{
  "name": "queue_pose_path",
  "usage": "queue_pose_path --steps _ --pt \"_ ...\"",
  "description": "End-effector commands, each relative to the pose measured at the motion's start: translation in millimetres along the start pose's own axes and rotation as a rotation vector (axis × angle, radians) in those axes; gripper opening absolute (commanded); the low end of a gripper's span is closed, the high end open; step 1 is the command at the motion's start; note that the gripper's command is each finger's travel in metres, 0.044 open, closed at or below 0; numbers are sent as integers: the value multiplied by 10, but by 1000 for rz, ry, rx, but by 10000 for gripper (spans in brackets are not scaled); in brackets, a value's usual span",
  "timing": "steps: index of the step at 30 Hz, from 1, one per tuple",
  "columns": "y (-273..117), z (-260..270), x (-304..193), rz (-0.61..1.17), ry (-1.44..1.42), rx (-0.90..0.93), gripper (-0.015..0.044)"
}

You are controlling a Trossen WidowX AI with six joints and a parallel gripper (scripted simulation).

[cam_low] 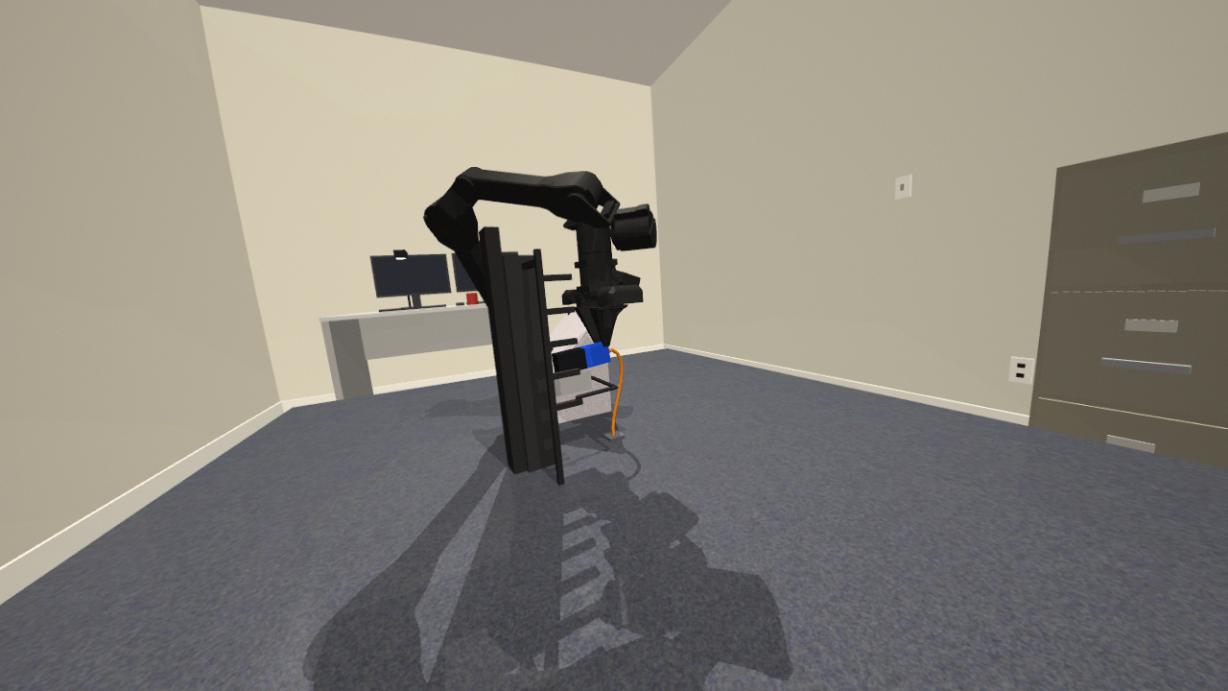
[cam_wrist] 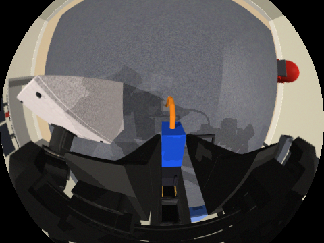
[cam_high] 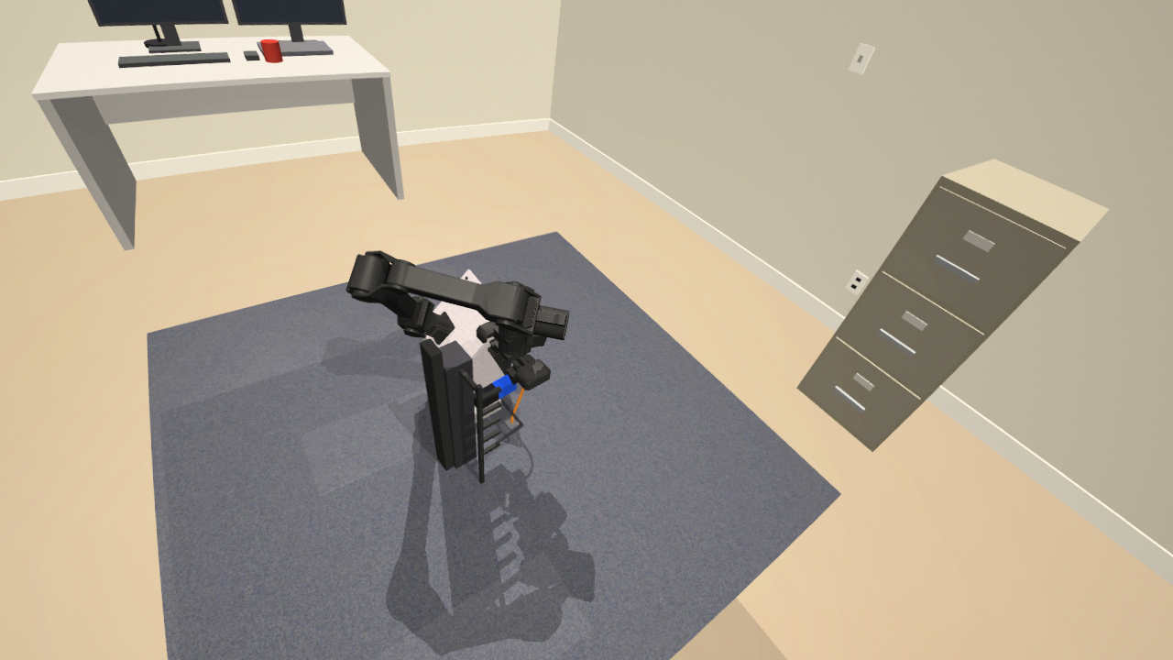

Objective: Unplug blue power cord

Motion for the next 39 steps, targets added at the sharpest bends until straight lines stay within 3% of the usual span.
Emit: queue_pose_path --steps 1,9,14,39 --pt "3 0 -5 3 -7 -6 236" --pt "-47 22 208 1 -7 -6 440" --pt "-119 101 588 0 -7 -6 440" --pt "-119 101 588 0 -7 -6 440"
Point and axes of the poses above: the point midway between the two fingers, 35 mm back from their tips, its own y axis out along the fingers, its own z axis across the jaws, x = y × z, the point moved 1 cm from there along -y, back along the fingers, and after that the axes turned 9 degrees about y, right-handed, at the moved point
